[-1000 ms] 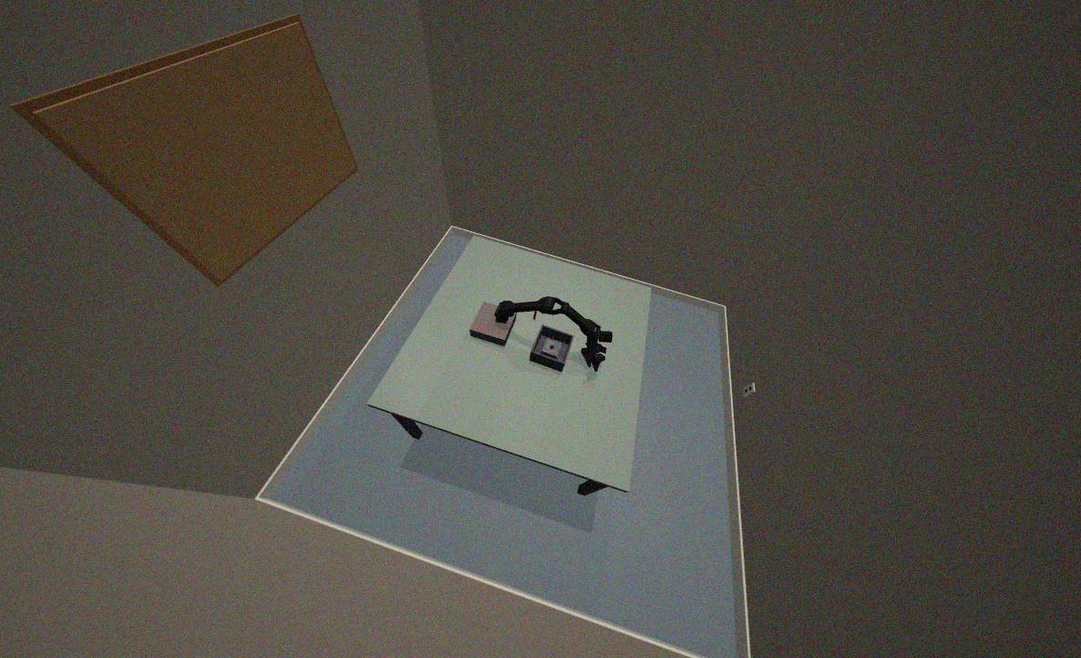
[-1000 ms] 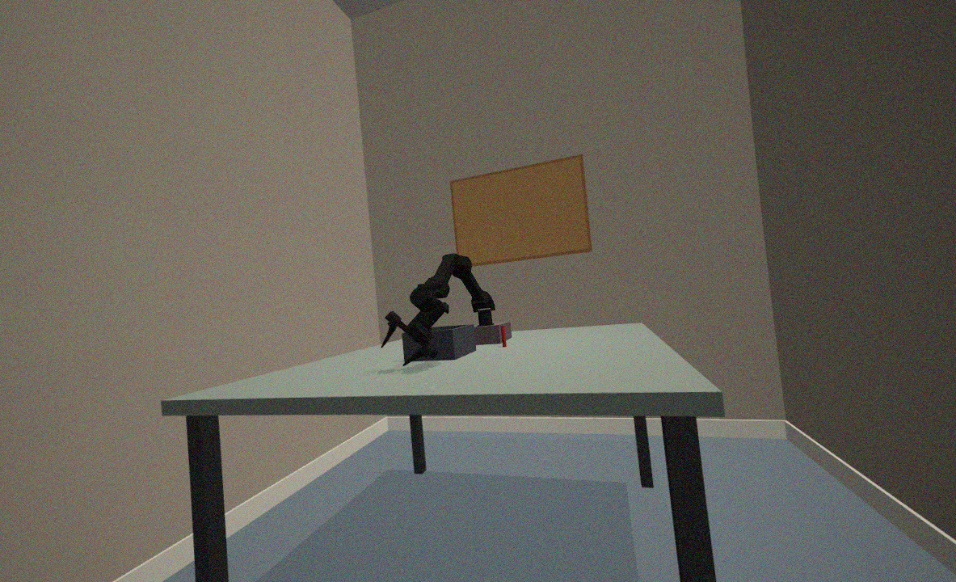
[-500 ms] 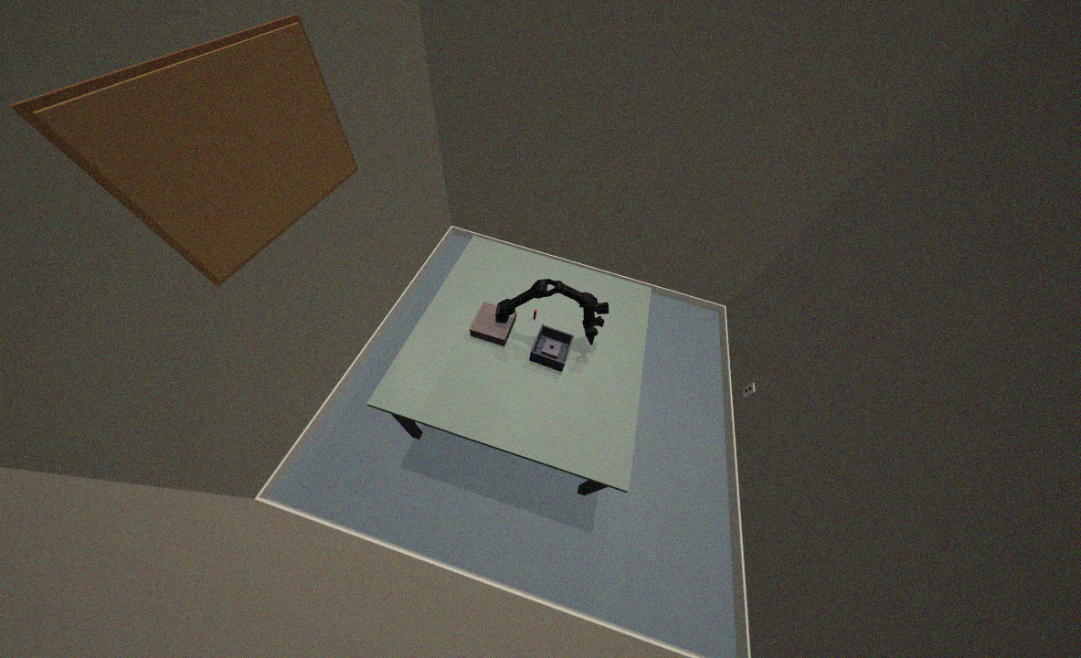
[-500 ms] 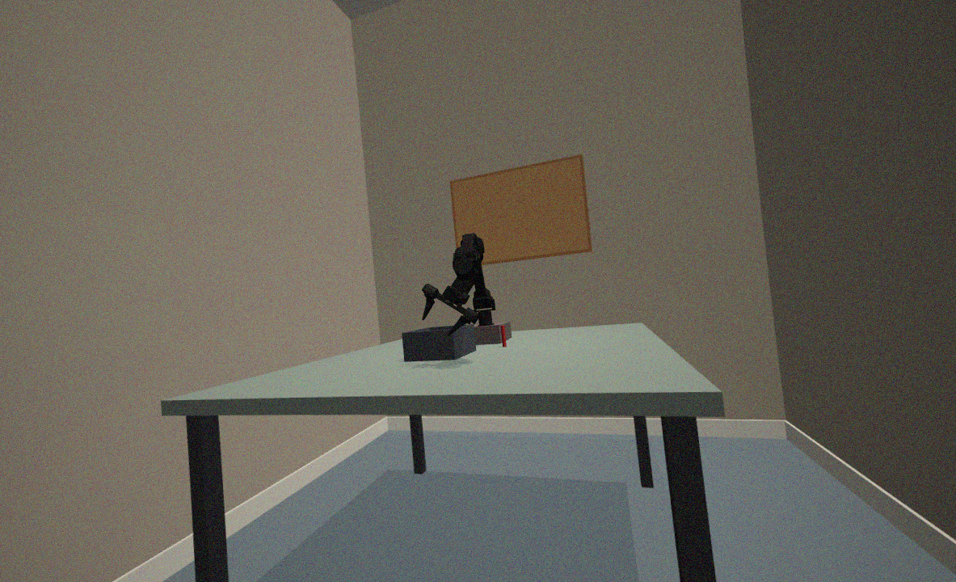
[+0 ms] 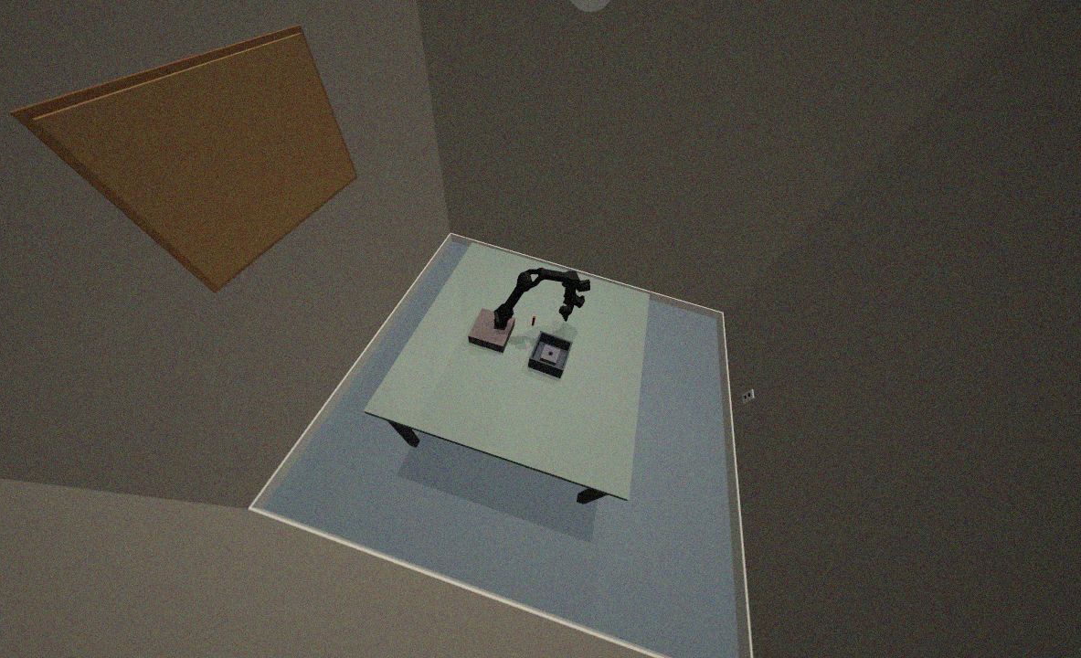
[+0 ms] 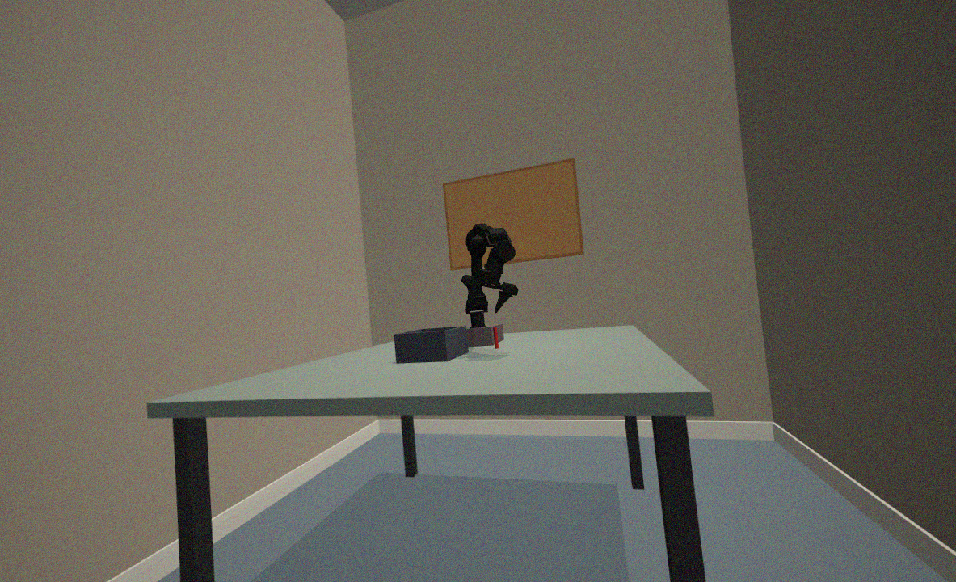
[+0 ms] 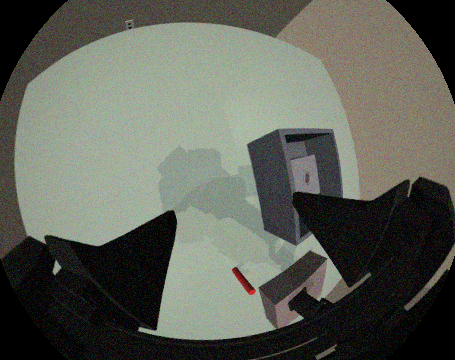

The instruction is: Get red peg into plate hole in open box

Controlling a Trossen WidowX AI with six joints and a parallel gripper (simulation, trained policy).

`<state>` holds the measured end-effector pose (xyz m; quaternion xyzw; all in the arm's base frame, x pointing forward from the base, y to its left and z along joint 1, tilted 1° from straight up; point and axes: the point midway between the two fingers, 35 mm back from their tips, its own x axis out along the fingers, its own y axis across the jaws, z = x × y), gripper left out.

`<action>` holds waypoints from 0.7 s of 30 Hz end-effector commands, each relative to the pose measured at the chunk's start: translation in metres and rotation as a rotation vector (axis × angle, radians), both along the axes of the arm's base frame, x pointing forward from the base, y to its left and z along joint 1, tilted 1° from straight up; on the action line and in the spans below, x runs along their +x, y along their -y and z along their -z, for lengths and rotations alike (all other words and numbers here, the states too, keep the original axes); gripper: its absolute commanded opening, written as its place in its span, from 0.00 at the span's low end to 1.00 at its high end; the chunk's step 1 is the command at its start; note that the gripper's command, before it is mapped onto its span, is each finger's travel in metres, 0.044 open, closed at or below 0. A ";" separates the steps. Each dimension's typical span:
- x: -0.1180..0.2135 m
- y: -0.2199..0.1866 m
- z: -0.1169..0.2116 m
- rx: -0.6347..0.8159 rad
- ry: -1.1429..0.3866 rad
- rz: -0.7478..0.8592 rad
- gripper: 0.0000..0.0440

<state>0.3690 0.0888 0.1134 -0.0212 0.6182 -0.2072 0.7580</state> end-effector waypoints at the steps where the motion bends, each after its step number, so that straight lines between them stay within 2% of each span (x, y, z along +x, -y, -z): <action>1: -0.038 -0.018 -0.004 0.047 -0.040 0.095 1.00; 10: -0.109 -0.036 -0.009 0.080 -0.110 0.284 1.00; 21: -0.154 -0.027 0.009 0.034 -0.162 0.392 1.00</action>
